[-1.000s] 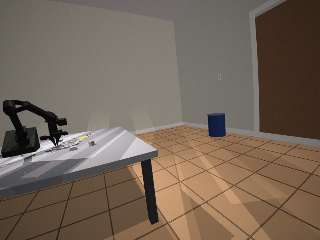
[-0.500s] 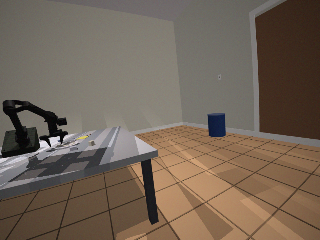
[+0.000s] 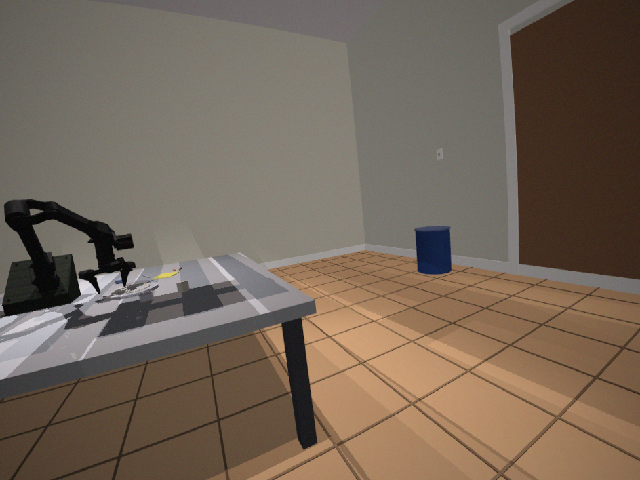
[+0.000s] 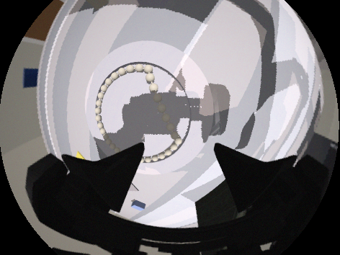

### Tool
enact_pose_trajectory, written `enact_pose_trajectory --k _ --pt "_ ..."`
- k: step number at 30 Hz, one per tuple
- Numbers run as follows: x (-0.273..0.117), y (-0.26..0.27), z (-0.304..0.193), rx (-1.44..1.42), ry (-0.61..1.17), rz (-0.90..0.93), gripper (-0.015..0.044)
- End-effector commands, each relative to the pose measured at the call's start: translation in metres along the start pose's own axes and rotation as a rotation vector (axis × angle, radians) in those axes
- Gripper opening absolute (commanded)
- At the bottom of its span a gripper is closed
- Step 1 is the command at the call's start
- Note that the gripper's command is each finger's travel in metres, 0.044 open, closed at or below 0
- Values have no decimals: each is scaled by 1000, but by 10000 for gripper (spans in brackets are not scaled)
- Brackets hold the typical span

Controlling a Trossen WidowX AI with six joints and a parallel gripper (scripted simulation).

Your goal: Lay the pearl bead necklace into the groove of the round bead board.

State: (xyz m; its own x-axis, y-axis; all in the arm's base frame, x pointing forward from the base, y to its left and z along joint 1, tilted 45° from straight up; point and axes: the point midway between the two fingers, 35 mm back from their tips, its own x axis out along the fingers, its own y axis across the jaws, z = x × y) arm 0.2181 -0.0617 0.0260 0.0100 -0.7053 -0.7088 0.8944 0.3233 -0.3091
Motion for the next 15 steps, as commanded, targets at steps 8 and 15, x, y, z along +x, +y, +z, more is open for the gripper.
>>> enact_pose_trajectory --k 8,15 --pt "-11 13 24 -84 0 3 309" --pt "-29 31 75 -261 -3 3 125"
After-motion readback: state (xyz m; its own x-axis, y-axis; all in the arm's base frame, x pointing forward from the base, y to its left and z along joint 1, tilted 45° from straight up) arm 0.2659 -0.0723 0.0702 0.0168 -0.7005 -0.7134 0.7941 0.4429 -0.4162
